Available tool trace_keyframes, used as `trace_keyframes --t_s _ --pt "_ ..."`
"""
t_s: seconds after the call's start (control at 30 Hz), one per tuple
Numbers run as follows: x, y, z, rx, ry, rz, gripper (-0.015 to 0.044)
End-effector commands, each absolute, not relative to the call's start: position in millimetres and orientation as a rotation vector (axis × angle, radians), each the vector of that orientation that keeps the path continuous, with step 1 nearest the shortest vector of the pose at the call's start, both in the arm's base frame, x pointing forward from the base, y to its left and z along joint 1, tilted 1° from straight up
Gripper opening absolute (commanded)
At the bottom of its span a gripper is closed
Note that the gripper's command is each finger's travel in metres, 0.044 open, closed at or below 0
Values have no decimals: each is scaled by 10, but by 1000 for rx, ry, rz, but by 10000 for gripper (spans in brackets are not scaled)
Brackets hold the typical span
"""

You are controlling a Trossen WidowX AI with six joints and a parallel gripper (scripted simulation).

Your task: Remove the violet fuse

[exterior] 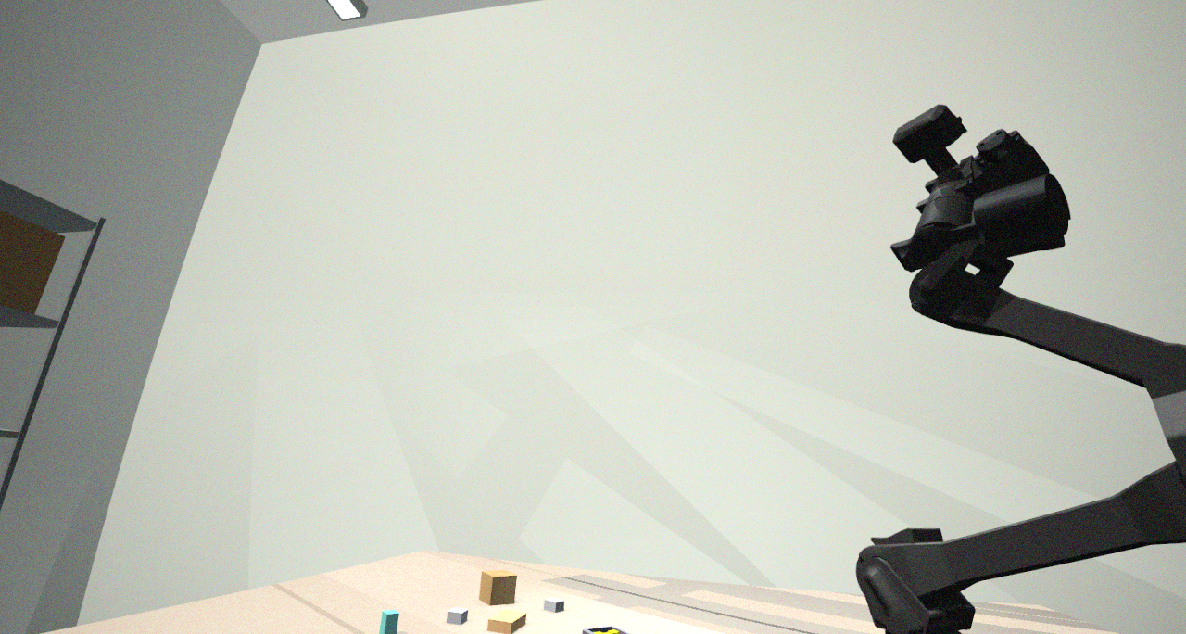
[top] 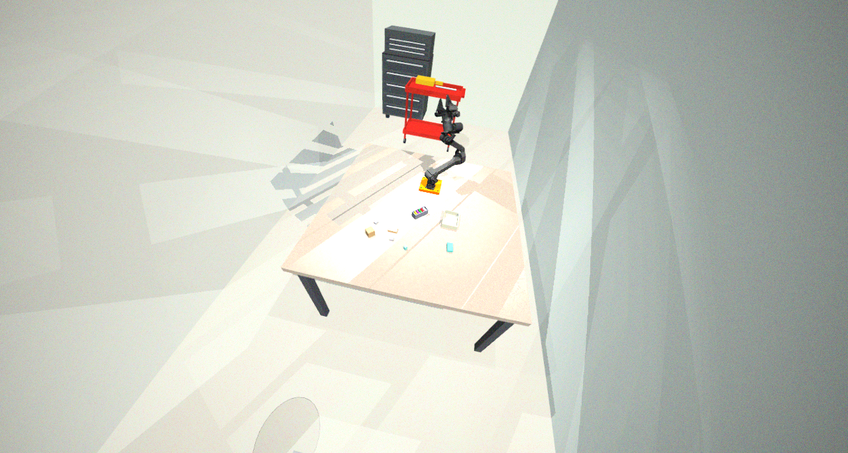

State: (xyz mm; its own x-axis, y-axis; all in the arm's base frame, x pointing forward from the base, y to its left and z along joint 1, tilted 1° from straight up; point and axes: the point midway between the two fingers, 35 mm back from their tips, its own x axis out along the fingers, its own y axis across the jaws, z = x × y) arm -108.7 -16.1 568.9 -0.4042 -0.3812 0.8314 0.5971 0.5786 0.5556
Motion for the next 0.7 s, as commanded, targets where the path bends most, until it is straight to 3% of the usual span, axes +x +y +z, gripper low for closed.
trace_keyframes --t_s 0.0,0.13,0.4,0.67 --pt "-1077 -169 5692 -182 -1671 -1077 374" --pt "-841 -352 5748 -193 -1552 -1095 269" --pt "225 -1022 5730 -233 -1089 -1098 62" --pt "997 -1350 5513 -266 -797 -1048 62"
